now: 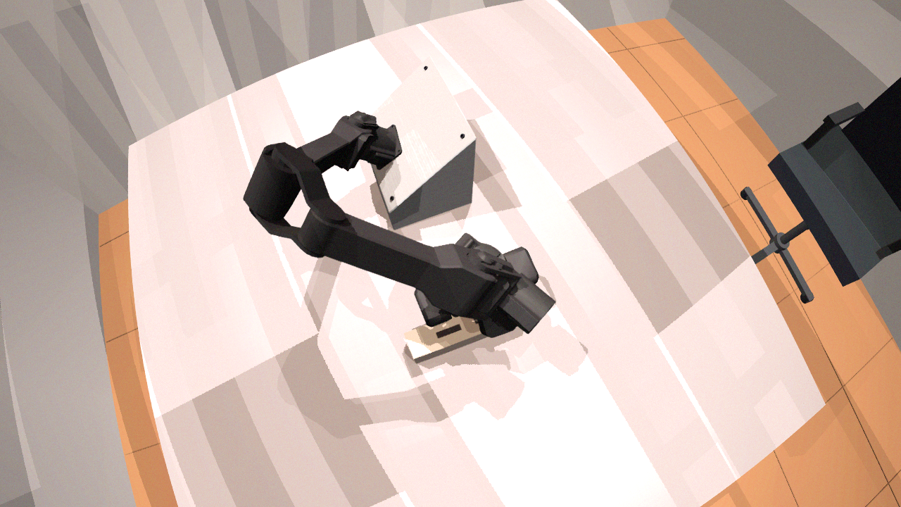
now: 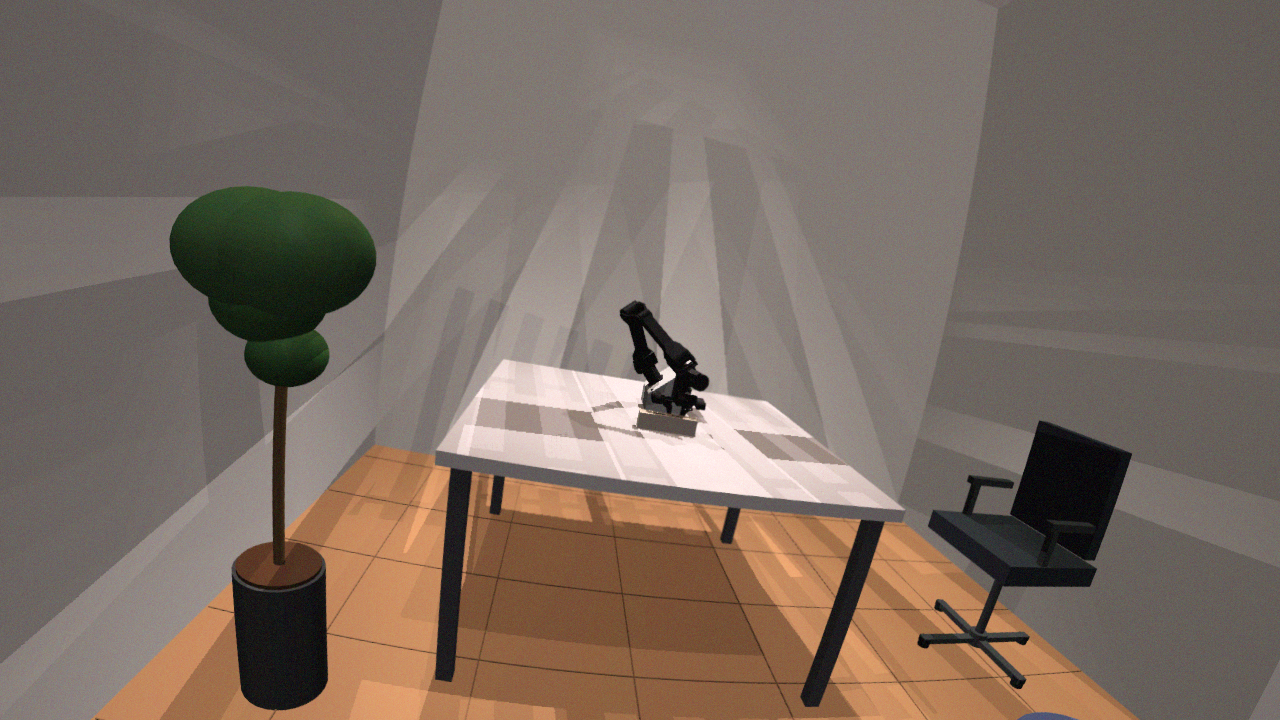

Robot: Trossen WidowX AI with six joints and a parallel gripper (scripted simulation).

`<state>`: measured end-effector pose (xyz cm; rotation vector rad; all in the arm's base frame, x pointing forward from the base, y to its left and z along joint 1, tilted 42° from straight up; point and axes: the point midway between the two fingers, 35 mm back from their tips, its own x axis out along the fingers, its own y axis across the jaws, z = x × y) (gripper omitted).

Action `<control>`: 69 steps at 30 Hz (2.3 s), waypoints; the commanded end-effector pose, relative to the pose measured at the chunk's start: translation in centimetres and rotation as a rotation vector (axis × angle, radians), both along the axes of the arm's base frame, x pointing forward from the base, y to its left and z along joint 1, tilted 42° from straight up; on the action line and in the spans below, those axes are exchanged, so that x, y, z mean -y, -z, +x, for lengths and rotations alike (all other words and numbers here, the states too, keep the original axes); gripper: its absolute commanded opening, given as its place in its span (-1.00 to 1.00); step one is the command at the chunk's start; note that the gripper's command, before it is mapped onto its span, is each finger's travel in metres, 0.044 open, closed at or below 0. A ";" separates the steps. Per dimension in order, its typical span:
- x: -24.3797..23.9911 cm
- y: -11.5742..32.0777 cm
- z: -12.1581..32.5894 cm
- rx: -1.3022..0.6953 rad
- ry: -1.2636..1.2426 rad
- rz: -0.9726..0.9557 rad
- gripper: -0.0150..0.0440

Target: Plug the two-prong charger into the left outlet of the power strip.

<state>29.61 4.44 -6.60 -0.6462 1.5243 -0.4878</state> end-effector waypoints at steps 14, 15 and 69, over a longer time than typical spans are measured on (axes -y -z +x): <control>-0.2 -0.2 0.8 0.028 -0.005 0.002 -0.49; -0.2 -0.2 0.8 0.028 -0.005 0.002 -0.49; 0.0 -0.1 -0.4 0.010 -0.002 0.001 1.00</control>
